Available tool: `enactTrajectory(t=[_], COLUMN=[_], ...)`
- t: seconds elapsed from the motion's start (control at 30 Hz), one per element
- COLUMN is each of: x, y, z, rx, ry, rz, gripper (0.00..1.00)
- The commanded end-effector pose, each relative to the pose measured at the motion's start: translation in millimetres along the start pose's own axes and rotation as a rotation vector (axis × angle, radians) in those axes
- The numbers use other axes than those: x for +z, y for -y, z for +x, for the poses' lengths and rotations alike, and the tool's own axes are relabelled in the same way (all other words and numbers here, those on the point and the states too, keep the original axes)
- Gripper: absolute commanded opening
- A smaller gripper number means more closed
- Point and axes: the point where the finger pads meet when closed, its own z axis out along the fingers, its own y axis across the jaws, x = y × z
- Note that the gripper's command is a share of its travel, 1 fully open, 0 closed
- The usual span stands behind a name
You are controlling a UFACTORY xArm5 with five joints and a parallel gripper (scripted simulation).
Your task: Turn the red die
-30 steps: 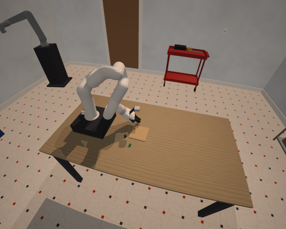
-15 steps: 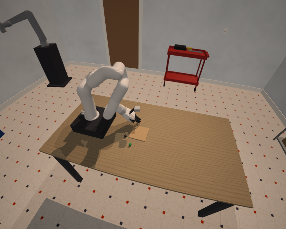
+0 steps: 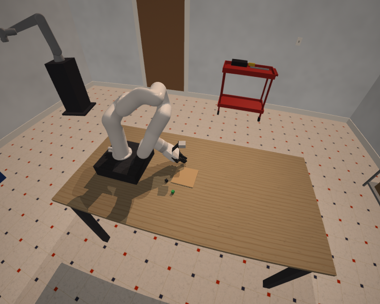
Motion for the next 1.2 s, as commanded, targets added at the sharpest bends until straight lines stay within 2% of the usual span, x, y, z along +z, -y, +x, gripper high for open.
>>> enactTrajectory(t=[0.0,1.17], x=[0.6,5.2], y=[0.1,0.4], z=[-0.1,-5.8], rx=[0.000,0.000], ry=[-0.002,-0.002], rz=[0.000,0.001], gripper=[0.11,0.11])
